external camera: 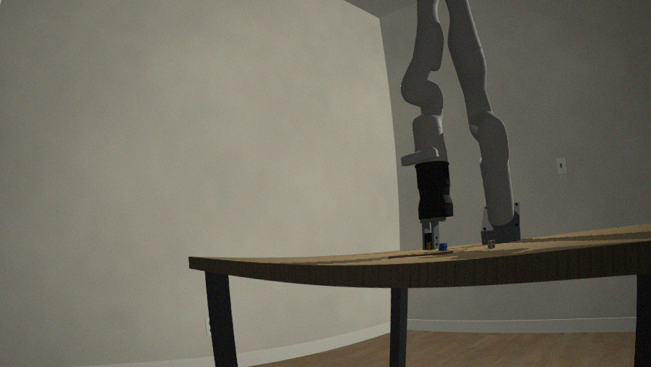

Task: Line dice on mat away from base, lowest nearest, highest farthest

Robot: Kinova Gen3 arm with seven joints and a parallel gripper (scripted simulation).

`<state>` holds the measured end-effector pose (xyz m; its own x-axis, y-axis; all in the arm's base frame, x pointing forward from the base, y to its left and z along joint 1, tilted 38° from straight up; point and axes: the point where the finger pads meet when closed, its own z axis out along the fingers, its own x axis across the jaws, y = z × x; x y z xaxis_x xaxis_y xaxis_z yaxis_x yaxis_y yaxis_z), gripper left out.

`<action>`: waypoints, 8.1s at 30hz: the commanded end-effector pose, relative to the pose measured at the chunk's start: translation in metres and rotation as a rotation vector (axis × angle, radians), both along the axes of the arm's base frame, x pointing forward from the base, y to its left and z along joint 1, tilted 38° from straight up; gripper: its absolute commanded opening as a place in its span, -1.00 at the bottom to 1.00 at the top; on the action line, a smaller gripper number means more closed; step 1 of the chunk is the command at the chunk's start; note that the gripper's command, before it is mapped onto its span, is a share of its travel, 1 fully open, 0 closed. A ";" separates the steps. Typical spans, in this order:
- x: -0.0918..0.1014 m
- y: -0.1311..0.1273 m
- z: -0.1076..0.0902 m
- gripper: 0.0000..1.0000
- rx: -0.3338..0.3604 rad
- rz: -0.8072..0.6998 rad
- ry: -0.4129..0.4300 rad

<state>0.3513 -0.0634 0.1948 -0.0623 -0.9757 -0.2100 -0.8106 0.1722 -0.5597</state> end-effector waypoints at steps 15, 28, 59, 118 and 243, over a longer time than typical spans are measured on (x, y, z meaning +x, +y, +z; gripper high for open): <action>0.000 0.000 0.000 -0.32 0.000 0.000 -0.001; 0.001 0.000 0.001 -0.32 -0.001 0.000 -0.002; 0.001 0.000 0.000 -0.32 -0.002 0.000 -0.007; 0.003 0.000 -0.003 -0.08 -0.007 -0.005 -0.030; -0.035 0.079 0.081 1.00 -0.158 0.209 -0.069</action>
<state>0.3161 -0.0124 0.2687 0.0761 -0.9892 -0.1252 -0.7976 0.0149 -0.6031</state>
